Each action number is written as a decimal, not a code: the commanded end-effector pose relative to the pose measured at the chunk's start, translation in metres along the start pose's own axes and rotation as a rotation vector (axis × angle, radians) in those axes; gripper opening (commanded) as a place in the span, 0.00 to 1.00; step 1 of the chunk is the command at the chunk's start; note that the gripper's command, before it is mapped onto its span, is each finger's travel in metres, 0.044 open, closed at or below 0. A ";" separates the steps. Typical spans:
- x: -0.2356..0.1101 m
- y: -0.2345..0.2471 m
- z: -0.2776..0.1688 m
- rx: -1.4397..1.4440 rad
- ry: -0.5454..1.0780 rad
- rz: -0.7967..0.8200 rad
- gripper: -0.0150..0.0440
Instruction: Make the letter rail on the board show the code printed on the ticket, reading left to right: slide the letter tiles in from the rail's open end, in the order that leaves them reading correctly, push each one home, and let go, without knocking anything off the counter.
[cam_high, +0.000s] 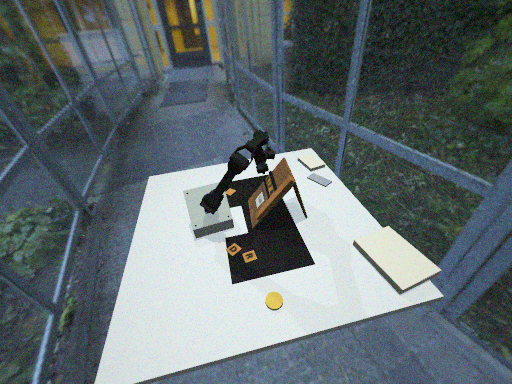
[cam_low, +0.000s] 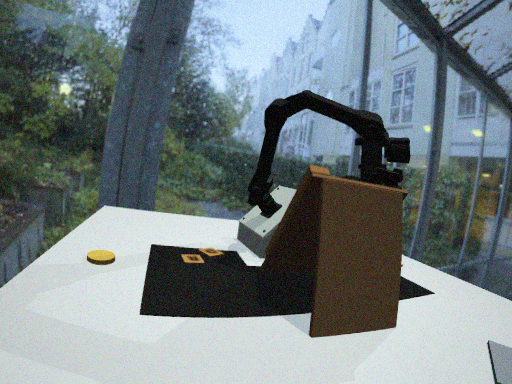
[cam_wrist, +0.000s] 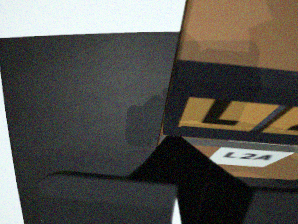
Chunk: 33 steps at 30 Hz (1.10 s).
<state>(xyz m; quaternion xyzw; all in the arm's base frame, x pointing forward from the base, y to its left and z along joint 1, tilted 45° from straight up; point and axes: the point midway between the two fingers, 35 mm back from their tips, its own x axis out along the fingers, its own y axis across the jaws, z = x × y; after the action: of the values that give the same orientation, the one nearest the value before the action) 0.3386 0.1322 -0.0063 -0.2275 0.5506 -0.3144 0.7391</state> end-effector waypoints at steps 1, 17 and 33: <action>0.001 0.000 0.003 0.001 -0.001 0.001 0.25; 0.008 0.000 0.008 0.002 -0.002 0.001 0.25; 0.014 0.000 0.013 0.002 -0.002 0.001 0.25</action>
<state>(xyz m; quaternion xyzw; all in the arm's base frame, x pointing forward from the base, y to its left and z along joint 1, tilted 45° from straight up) 0.3515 0.1233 -0.0115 -0.2262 0.5506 -0.3142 0.7395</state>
